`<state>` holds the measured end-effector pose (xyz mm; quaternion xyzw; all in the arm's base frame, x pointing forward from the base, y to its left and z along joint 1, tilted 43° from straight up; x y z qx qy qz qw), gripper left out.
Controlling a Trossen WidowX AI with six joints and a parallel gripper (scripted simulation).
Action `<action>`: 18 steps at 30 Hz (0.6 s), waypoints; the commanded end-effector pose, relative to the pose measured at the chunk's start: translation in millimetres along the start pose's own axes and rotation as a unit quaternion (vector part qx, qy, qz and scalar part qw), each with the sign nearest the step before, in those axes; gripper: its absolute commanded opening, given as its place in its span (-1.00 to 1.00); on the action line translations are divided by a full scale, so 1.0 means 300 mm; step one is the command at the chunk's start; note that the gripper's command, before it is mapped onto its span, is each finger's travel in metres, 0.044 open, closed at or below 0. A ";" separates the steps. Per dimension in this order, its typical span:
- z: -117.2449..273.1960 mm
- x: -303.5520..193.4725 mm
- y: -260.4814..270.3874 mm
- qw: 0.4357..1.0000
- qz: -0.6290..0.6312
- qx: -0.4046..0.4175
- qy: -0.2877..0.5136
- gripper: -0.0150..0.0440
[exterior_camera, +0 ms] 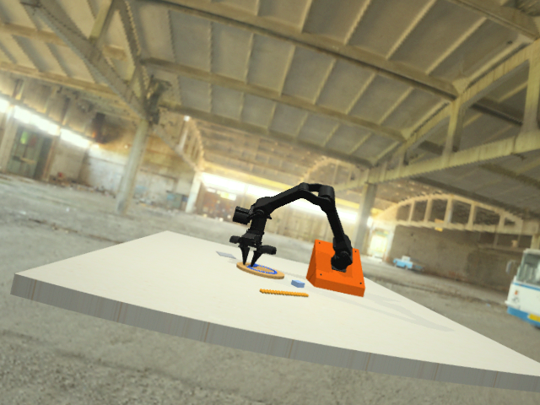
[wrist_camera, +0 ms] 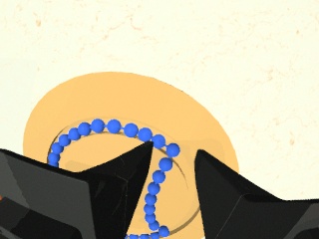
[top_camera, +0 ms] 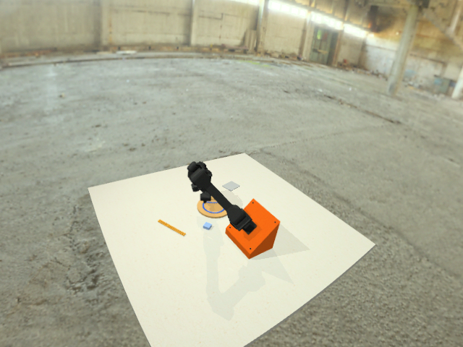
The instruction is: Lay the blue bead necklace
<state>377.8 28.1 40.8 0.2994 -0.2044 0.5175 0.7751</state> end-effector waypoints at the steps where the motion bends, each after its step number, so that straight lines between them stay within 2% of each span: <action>1: 0.001 0.000 0.000 1.000 0.000 0.000 0.000 0.31; 9: 0.005 -0.002 0.003 1.000 -0.003 0.003 0.001 1.00; 18: 0.017 -0.003 0.002 1.000 -0.003 0.004 -0.001 1.00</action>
Point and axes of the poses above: the point midway between the two fingers, 35 mm back from their tips, its own z axis back along the fingers, its own y axis across the jaws, x = y × z, the point moved 6 cm from there along z, back along the fingers, and after that the axes turned 4 degrees about z, right-handed, at the moved point
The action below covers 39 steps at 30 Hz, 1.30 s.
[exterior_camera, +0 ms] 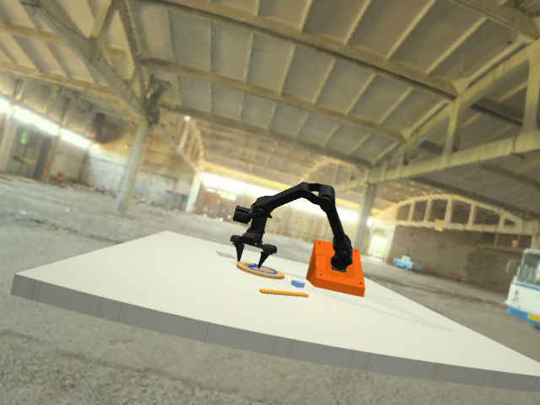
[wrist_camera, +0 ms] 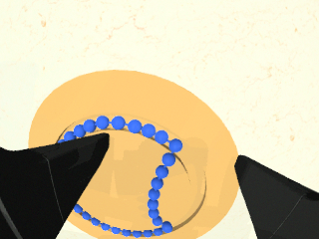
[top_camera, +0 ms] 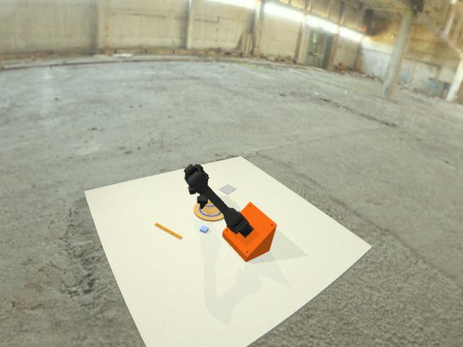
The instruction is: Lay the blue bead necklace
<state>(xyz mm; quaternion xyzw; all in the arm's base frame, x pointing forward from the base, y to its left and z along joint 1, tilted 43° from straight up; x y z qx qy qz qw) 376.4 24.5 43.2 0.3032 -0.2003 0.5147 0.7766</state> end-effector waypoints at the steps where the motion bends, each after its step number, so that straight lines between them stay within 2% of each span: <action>1: 0.003 0.002 0.000 1.000 0.002 0.000 -0.001 1.00; 13: 0.003 0.002 0.000 1.000 0.002 0.000 -0.001 1.00; 15: 0.006 -0.007 -0.002 0.999 -0.036 0.000 -0.001 0.82; 20: 0.031 -0.072 -0.012 0.952 -0.305 -0.002 0.001 0.38; 25: 0.056 -0.140 -0.018 0.829 -0.560 -0.003 0.001 -0.07; 29: 0.075 -0.193 -0.019 0.681 -0.732 -0.003 0.000 -0.08; 33: 0.094 -0.245 -0.017 0.499 -0.867 -0.003 0.000 -0.08; 39: 0.109 -0.290 -0.014 0.323 -0.946 -0.001 0.000 -0.08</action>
Point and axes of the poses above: the point midway between the two fingers, 35 mm back from their tips, its own z axis back along the fingers, its own y axis across the jaws, x = y × z, the point moved 6 cm from there along z, back along the fingers, and after that the axes turned 4 degrees about z, right-handed, at the moved point
